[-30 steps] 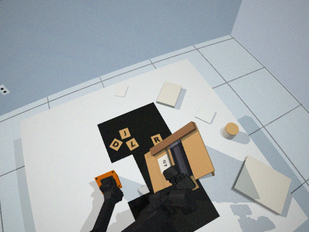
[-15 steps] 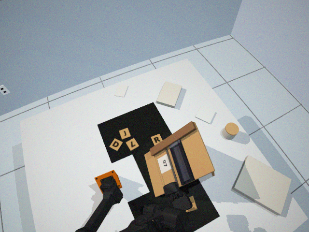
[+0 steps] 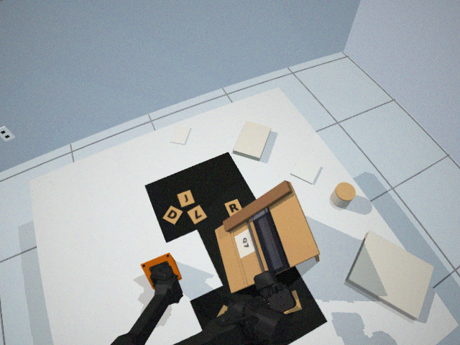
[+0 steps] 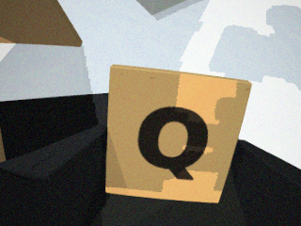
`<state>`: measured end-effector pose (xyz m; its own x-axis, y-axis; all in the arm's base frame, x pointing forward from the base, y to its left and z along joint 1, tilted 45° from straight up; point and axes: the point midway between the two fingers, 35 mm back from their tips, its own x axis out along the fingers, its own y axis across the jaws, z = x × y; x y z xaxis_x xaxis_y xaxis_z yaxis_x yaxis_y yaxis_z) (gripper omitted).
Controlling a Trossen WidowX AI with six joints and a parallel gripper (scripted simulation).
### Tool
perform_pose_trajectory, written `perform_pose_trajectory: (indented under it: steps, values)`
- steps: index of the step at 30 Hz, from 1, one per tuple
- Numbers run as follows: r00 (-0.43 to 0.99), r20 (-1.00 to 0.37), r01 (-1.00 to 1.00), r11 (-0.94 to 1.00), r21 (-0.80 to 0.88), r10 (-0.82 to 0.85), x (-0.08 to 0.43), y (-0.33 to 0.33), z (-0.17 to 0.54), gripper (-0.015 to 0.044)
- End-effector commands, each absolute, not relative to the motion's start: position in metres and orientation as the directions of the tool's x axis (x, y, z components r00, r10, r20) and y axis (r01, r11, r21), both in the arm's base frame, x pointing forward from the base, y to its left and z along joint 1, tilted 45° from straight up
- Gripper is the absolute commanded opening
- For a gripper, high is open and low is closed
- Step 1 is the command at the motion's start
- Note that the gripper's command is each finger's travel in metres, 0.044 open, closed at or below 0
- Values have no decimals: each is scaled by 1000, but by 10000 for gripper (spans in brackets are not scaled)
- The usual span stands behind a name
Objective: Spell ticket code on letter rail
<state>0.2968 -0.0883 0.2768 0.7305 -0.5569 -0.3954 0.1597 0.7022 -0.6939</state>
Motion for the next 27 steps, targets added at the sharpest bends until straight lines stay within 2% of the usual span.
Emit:
perform_pose_trajectory:
  steps: [1,27]
  values:
    - [733,-398,153,704,-694,-552,298,-89,276,0]
    - [733,-398,153,704,-694,-552,299,-82,269,0]
